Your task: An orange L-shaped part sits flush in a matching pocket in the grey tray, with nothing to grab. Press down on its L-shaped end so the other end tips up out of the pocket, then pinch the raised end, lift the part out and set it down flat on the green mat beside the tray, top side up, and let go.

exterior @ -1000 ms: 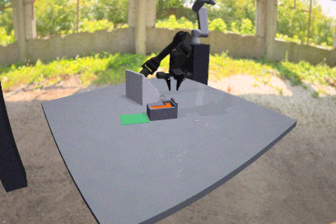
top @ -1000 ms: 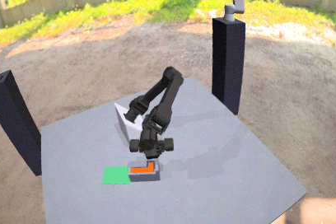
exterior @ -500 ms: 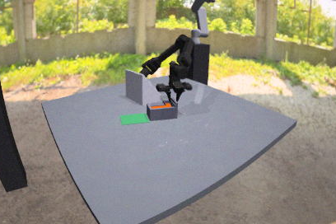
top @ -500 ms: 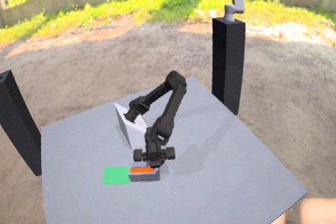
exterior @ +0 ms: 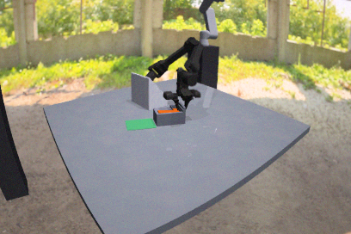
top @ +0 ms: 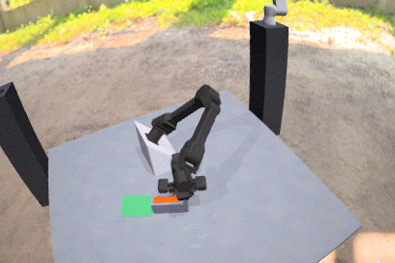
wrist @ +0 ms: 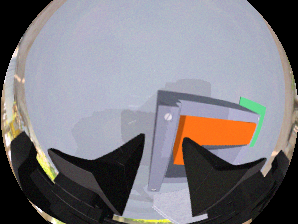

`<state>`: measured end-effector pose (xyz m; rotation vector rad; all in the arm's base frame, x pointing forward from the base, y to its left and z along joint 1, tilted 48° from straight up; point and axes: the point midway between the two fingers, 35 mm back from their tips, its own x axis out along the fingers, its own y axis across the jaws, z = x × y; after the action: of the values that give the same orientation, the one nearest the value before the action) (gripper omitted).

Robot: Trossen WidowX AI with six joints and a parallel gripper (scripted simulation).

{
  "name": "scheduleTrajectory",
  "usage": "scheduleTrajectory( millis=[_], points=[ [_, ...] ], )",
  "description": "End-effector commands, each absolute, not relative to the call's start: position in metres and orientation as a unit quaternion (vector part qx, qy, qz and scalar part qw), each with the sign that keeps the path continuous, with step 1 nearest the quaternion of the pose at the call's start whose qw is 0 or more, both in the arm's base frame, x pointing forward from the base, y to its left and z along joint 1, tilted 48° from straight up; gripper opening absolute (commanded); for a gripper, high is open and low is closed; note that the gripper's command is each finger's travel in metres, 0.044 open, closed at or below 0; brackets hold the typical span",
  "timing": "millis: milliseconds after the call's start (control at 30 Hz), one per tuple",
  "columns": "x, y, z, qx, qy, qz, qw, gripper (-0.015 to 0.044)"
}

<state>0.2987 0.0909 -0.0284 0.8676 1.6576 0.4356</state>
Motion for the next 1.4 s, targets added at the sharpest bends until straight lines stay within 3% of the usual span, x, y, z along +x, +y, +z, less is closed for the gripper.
scheduleTrajectory(
  millis=[0, 1133, 1367],
  points=[
    [0.297, 0.097, -0.033, 0.372, 0.709, 0.185, 0.570, 0.0180],
    [0.300, 0.108, -0.027, 0.372, 0.708, 0.186, 0.570, 0.0180],
    [0.306, 0.050, 0.010, 0.370, 0.709, 0.182, 0.572, 0.0180]
  ],
)
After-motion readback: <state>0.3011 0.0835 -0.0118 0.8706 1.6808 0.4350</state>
